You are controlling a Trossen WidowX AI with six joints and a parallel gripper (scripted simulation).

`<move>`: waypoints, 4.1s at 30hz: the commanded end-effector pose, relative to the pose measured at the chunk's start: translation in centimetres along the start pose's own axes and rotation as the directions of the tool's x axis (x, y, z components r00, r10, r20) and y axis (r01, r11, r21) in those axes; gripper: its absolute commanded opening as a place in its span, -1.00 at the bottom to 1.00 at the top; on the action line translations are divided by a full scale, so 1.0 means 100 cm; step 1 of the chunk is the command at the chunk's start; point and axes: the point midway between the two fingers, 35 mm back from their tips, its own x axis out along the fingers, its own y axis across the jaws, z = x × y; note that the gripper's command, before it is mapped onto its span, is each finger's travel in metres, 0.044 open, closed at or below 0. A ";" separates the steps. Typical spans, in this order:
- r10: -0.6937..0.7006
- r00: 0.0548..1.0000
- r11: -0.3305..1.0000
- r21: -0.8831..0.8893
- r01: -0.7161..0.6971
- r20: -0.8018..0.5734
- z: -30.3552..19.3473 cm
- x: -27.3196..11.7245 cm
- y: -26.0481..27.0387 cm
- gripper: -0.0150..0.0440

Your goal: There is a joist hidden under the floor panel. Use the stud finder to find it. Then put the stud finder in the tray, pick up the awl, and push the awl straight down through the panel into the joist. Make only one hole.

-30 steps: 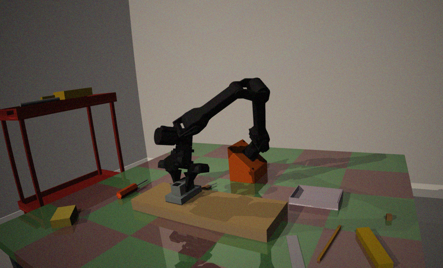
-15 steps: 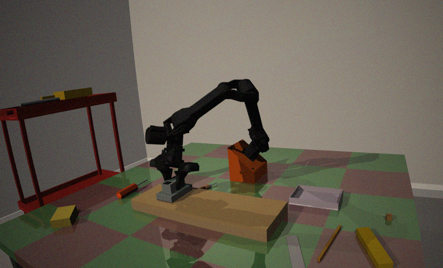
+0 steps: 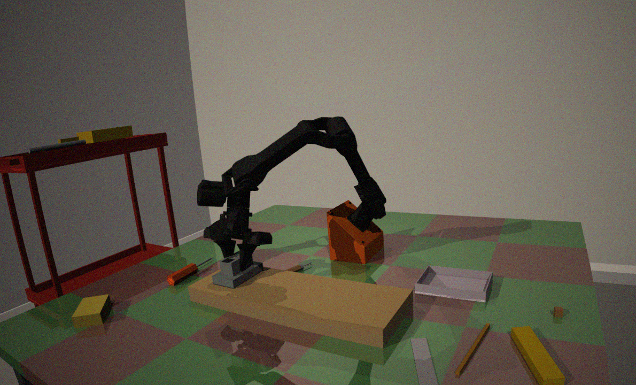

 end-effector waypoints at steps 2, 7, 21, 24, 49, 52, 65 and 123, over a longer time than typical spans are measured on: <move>-0.003 1.000 1.000 0.000 0.003 -0.001 -0.001 0.000 -0.017 -0.49; -0.004 1.000 1.000 0.000 0.004 -0.001 -0.001 0.000 -0.028 -0.49; -0.004 1.000 1.000 0.002 0.004 0.001 0.003 -0.008 -0.024 -0.49; -0.005 1.000 1.000 0.002 0.005 0.000 0.008 -0.021 -0.026 -0.49; -0.011 1.000 0.997 -0.076 0.011 -0.011 0.042 -0.096 0.004 -0.49; -0.013 1.000 0.992 -0.128 0.011 -0.016 0.051 -0.095 0.027 -0.49; -0.008 0.999 0.937 -0.350 -0.004 -0.032 0.073 -0.088 0.129 -0.49; 0.250 0.948 0.175 -0.954 -0.244 -0.197 -0.115 -0.106 0.486 -0.49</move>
